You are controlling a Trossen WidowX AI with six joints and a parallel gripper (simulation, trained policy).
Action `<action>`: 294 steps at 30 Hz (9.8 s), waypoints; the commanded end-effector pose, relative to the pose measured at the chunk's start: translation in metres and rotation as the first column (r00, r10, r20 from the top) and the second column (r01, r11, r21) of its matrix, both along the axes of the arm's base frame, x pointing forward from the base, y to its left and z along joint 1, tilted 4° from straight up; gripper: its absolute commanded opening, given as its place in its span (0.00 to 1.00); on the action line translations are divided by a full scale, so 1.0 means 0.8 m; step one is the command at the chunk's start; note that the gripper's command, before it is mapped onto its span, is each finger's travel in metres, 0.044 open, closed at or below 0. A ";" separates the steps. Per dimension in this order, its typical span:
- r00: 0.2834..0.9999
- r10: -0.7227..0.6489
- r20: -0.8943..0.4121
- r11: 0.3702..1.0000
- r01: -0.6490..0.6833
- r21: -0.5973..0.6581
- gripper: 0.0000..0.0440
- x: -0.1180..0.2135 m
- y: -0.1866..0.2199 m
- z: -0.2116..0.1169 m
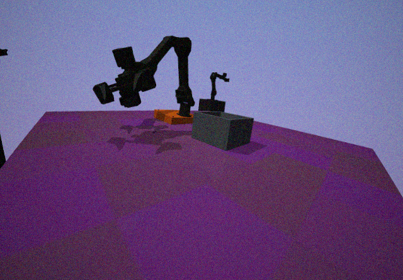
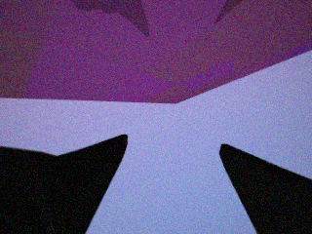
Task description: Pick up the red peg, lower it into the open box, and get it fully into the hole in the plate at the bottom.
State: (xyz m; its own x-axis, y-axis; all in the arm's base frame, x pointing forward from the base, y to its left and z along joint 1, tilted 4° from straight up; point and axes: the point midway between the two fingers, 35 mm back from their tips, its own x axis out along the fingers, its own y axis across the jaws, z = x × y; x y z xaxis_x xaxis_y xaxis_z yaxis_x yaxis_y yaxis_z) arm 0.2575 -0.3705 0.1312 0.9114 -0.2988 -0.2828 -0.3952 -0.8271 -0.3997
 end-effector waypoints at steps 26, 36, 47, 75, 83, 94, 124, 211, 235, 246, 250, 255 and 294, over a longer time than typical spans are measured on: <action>0.956 -0.189 0.222 0.725 -0.016 0.688 0.97 0.156 0.161 0.181; 0.949 -0.273 0.156 0.449 -0.017 0.893 0.96 0.172 0.240 0.201; 0.941 -0.339 -0.003 0.091 0.035 0.995 0.95 0.169 0.324 0.205; 0.717 -0.328 -0.615 -0.698 0.255 0.669 0.97 0.085 0.489 0.146; 0.562 -0.293 -0.773 -0.834 0.245 0.495 0.99 0.047 0.520 0.119; 0.293 -0.244 -0.924 -0.946 0.136 0.293 1.00 -0.012 0.552 0.081; -0.256 -0.126 -0.959 -0.919 -0.333 0.210 1.00 -0.124 0.614 -0.055; 0.012 -0.169 -0.986 -0.793 -0.596 0.129 0.01 0.055 0.462 0.022; -0.101 -0.154 -0.983 -0.780 -0.598 0.184 0.08 0.095 0.428 -0.035; -0.171 -0.182 -0.968 -0.799 -0.549 0.248 0.35 0.100 0.424 -0.047; -0.184 -0.193 -0.964 -0.807 -0.528 0.263 0.33 0.103 0.425 -0.044; -0.190 -0.207 -0.960 -0.821 -0.499 0.276 0.30 0.107 0.427 -0.037; -0.240 -0.261 -0.935 -0.862 -0.378 0.337 0.33 0.111 0.423 -0.023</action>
